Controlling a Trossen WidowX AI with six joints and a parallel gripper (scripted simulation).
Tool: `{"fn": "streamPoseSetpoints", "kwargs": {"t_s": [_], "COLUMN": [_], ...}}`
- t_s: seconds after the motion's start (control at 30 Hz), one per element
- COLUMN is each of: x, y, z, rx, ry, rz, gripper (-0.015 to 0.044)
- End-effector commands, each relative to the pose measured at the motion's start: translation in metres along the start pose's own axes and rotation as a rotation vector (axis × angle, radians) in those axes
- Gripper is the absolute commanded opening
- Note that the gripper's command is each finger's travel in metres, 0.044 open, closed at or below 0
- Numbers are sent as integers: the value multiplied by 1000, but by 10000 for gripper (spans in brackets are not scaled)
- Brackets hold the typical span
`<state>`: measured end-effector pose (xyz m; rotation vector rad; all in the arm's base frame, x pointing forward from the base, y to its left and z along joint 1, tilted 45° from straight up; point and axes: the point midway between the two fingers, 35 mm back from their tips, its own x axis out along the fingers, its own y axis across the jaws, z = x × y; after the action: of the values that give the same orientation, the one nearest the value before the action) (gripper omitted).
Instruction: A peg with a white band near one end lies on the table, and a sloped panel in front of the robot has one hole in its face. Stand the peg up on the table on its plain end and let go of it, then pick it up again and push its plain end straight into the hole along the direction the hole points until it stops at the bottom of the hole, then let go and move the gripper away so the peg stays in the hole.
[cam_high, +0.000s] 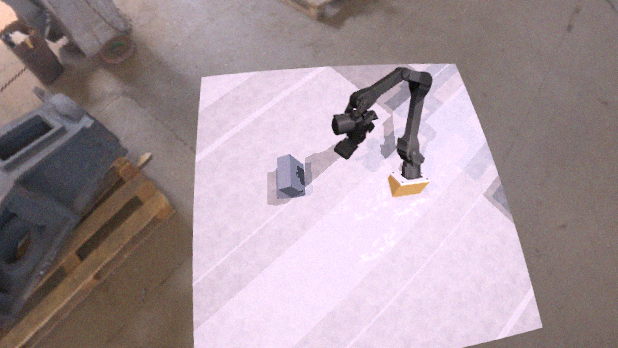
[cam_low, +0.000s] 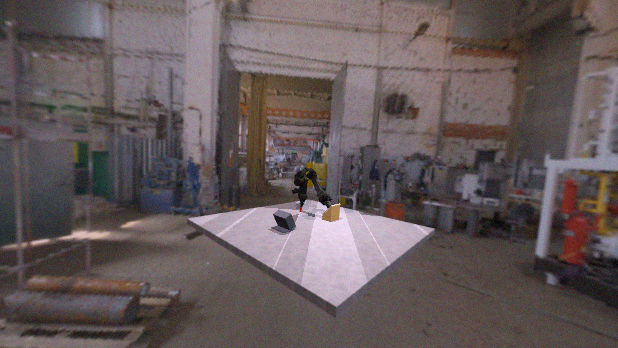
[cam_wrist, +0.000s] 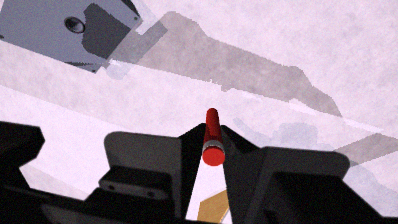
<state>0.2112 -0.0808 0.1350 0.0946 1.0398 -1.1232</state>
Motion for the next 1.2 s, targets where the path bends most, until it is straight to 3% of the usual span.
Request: {"fn": "streamPoseSetpoints", "kwargs": {"t_s": [0.0, 1.17], "x": [2, 16], "y": [4, 43], "z": [-2, -4], "rx": [-4, -6], "ry": [-4, -112], "rz": [16, 165], "gripper": [0, 0]}}
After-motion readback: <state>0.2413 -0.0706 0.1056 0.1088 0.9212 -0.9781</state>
